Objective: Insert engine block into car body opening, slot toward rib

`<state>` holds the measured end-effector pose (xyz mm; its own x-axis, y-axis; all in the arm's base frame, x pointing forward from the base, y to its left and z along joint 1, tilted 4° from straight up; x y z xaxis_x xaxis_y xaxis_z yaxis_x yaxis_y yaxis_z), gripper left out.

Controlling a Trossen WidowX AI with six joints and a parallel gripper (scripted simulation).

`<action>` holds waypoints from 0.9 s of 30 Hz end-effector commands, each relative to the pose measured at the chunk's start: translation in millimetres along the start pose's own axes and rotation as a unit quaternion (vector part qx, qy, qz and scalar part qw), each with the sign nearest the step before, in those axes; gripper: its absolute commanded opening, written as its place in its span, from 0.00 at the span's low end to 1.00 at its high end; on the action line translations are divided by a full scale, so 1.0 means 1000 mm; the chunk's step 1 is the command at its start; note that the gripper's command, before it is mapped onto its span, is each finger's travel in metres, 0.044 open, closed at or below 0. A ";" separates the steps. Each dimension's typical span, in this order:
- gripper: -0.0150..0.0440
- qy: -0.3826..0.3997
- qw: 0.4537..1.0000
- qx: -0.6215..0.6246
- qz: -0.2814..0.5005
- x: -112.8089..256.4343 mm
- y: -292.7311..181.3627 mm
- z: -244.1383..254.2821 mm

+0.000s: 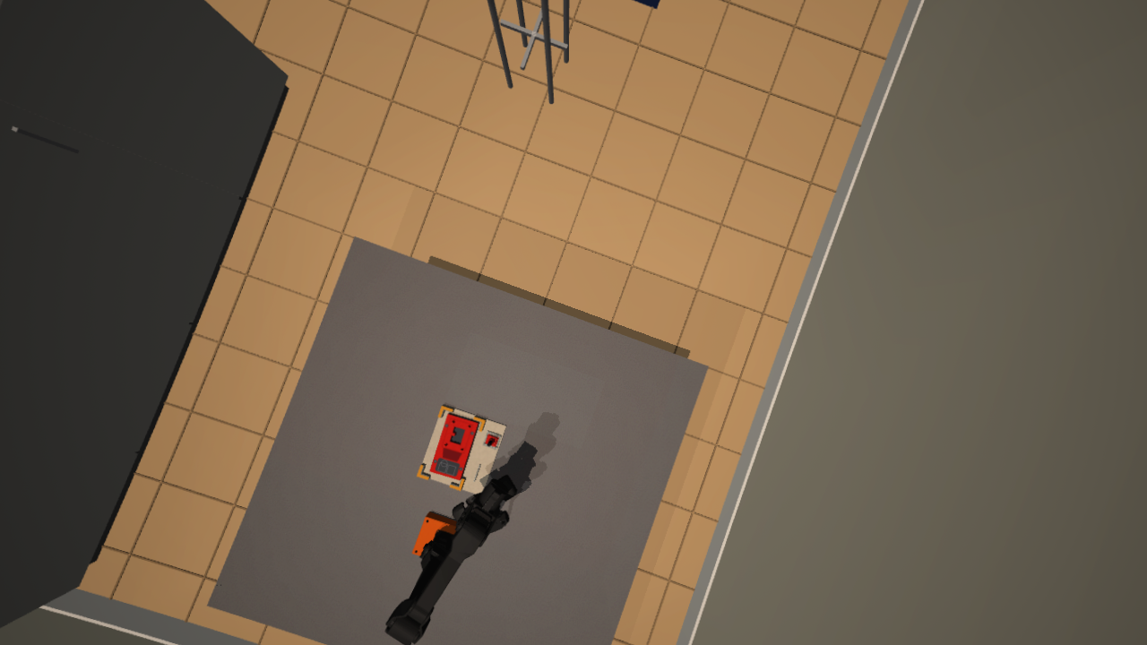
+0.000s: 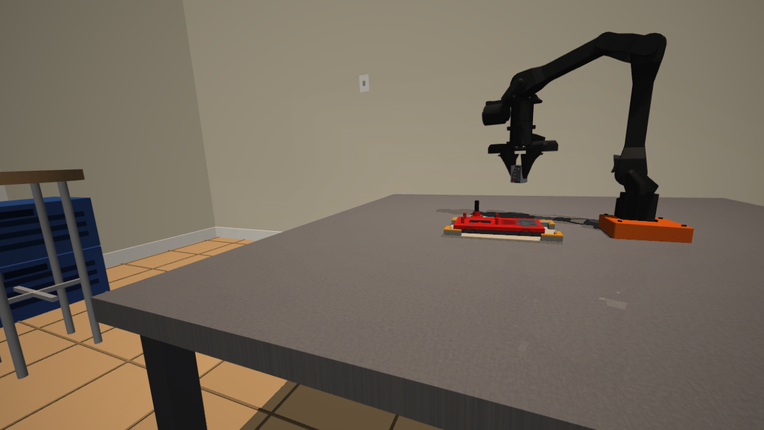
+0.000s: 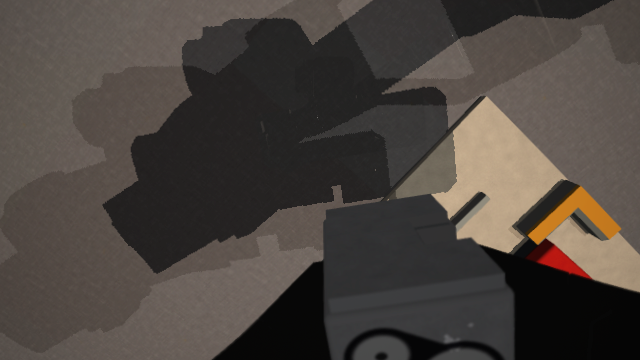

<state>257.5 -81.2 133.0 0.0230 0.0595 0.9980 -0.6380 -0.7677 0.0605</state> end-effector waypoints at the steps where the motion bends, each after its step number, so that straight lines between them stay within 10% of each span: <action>1: 0.25 -0.001 0.999 -0.040 0.003 -0.001 -0.001 0.000; 27: 0.25 -0.001 0.994 -0.109 0.002 -0.047 0.000 0.000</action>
<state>257.1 -84.6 93.4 0.0181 0.0614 0.9980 -0.7866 -0.6152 0.0521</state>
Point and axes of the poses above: the point midway between the two fingers, 35 mm back from their tips, its own x axis back along the fingers, its own z axis across the jaws, y = z × x, the point moved 1 cm from there along x, back along the fingers, and after that the axes turned 2 degrees about -x, right-handed, at the moved point
